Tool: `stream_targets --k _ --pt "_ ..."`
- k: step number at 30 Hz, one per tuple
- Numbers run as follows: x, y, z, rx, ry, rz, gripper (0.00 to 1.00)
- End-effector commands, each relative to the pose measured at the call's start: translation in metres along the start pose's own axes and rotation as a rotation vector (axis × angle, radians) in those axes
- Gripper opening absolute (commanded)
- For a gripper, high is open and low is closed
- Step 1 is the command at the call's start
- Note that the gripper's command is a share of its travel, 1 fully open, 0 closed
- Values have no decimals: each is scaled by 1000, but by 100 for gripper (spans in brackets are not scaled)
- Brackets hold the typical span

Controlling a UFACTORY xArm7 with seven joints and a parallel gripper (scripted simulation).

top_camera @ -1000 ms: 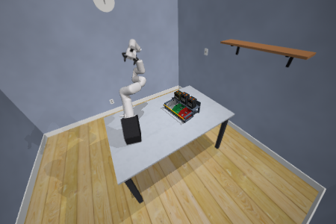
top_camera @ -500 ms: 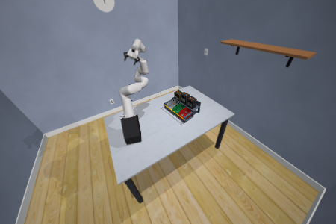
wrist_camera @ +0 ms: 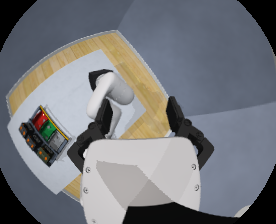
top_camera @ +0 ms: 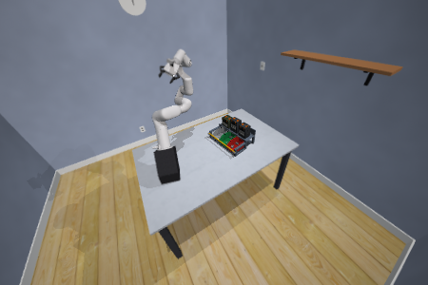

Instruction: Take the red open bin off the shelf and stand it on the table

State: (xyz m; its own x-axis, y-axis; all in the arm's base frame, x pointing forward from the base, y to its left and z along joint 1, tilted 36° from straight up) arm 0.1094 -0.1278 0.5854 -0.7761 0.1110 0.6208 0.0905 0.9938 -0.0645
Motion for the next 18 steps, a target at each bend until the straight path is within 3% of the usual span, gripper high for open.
stream_targets --k 1,2,7,18 --pt "0 -1 0 -6 4 4 100" --pt "0 -1 0 -6 4 4 100" --pt "-10 -12 2 -164 159 131 100" --pt "-10 -12 2 -164 159 131 100"
Point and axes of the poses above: the point where the finger pads meet when closed, its own z axis out along the fingers, its own x axis across the jaws, y = z × x, the point moved 7 cm from there along -z, back along the fingers, and after that the axes turned 9 degrees about -z, right-handed, at the moved point
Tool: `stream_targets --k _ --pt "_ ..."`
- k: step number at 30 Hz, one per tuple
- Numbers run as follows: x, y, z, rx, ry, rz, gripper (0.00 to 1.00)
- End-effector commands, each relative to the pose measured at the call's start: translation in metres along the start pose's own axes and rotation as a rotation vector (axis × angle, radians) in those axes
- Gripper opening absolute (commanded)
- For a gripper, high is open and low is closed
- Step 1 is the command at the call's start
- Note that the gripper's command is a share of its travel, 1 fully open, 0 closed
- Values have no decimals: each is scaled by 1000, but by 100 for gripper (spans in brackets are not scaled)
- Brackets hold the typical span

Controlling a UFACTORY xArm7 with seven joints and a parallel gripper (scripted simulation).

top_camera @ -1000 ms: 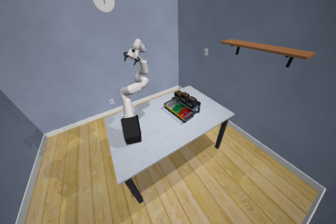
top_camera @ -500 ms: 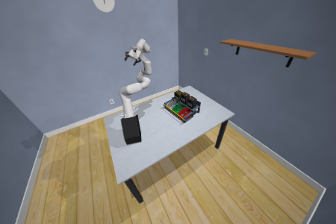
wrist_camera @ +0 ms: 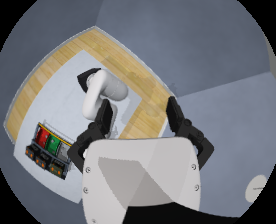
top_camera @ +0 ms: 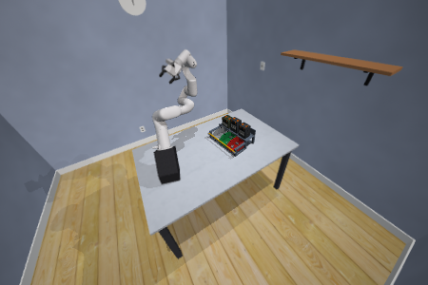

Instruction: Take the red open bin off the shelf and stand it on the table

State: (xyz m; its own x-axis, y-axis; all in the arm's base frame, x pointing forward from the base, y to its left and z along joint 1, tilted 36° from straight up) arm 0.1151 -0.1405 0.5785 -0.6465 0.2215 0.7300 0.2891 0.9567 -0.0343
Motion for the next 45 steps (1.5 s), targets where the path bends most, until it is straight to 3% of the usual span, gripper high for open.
stream_targets --k 1,6,35,40,45 --pt "0 -1 0 -5 3 2 100" --pt "-4 -6 1 -74 71 58 100" --pt "-4 -6 1 -73 70 57 100" --pt "-39 -4 2 18 -143 -60 100" --pt "-39 -4 2 18 -143 -60 100"
Point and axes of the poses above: the point where the finger pads meet when closed, its own z axis out along the fingers, its own x axis across the jaws, y = z × x, the point moved 7 cm from there along -z, back along the fingers, and after that the axes turned 9 degrees about -z, right-handed, at the moved point
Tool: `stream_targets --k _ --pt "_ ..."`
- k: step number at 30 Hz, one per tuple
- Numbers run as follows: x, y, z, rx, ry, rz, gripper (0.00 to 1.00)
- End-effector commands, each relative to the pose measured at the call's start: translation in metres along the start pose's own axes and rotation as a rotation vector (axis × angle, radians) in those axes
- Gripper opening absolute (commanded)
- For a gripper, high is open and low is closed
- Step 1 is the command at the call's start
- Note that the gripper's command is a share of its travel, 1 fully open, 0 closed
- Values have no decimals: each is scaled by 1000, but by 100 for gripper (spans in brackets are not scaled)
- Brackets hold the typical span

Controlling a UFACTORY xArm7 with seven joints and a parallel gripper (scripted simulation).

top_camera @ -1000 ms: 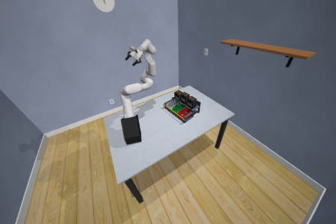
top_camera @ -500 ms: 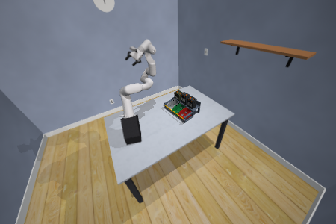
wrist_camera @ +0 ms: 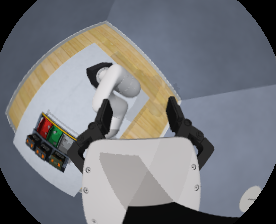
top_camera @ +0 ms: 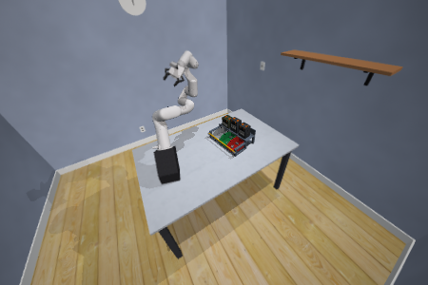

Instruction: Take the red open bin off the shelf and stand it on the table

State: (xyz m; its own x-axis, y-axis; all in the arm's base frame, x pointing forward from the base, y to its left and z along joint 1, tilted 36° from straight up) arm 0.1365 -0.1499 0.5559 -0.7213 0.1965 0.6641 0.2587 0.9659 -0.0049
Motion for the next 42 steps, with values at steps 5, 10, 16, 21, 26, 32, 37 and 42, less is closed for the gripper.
stream_targets --k 5,10,16,21,26,32,37,42 --pt "-6 -2 4 18 -50 -18 100" --pt "-26 -3 8 69 -173 -90 100" --pt "-40 -4 12 106 -257 -139 100" --pt "-40 -4 12 106 -257 -139 100" --pt "-53 -5 15 139 -338 -186 100" --pt "-74 -7 23 194 -464 -260 100" --pt "-74 -7 23 194 -464 -260 100" --pt "-81 -8 25 209 -503 -283 100"
Point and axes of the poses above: the point where the finger pads meet when closed, its own z axis out along the fingers, its own x axis across the jaws, y = z × x, the point moved 7 cm from there along -z, back along the fingers, and after that the axes turned 9 degrees about -z, right-handed, at the moved point
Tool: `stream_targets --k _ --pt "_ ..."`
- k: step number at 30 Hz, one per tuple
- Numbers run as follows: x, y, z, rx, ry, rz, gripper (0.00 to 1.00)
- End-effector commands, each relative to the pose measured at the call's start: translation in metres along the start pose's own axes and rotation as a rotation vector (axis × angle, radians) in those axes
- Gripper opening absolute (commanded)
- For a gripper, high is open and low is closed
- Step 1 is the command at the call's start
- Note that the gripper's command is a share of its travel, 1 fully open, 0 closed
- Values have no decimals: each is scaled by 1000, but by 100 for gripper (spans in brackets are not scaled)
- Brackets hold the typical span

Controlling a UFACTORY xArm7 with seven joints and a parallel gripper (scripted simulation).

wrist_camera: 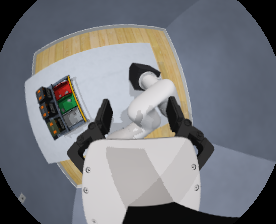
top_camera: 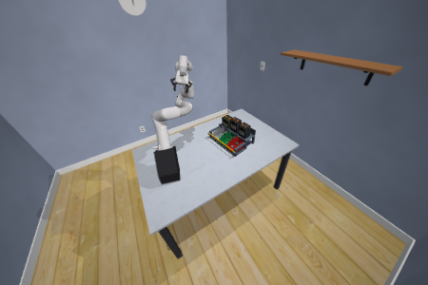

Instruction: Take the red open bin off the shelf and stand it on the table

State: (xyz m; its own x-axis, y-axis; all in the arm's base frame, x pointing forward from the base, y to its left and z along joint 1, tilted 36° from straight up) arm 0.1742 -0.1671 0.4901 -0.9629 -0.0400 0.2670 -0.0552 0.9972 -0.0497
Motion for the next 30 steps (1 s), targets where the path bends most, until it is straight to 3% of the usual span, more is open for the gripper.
stream_targets --k 1,4,16,21,30 --pt "-9 -4 11 35 -85 -47 100" --pt "-23 -10 30 89 -211 -121 100" --pt "-23 -10 30 89 -211 -121 100" --pt "-46 -21 63 177 -419 -241 100" --pt "-46 -21 63 177 -419 -241 100"
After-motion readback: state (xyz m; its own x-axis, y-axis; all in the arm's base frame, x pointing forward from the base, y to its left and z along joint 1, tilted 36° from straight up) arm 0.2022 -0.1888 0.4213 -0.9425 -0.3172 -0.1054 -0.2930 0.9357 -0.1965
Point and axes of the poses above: the point where the finger pads meet when closed, its own z axis out along the fingers, its own x axis across the jaws, y = z × x, the point moved 7 cm from there along -z, back along the fingers, and after that the axes turned 9 degrees about -z, right-handed, at the moved point
